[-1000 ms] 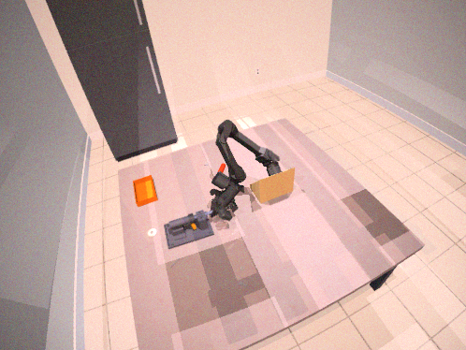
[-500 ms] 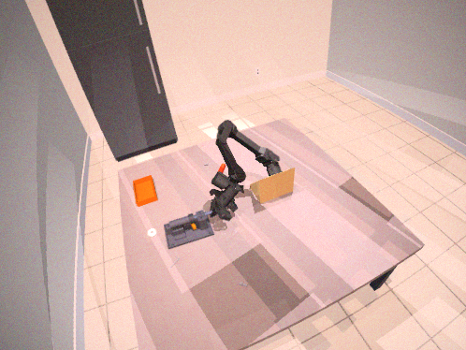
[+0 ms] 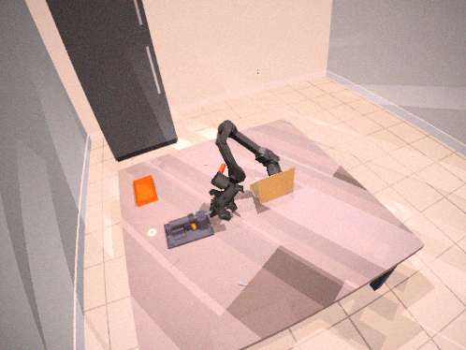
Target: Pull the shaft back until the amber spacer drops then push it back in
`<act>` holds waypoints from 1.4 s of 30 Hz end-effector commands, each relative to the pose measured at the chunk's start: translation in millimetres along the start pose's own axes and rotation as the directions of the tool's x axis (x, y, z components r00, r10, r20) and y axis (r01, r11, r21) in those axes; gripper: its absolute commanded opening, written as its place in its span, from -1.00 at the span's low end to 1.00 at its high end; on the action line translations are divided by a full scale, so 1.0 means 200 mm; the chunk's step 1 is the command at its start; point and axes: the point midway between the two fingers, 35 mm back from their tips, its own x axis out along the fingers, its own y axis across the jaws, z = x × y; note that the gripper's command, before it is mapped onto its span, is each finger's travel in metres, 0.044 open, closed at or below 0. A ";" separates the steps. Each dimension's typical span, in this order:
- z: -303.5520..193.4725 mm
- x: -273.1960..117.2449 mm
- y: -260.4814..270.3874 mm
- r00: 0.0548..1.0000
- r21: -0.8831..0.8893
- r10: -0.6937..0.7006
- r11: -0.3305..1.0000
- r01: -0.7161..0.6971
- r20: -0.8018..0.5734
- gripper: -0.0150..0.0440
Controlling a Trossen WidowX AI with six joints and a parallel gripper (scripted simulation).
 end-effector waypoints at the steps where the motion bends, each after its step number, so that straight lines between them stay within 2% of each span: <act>1: -0.01 0.00 0.00 1.000 -0.003 0.003 1.000 -0.003 -0.001 -0.49; 42: -0.05 0.05 0.00 1.000 -0.002 0.004 1.000 -0.004 -0.001 -0.49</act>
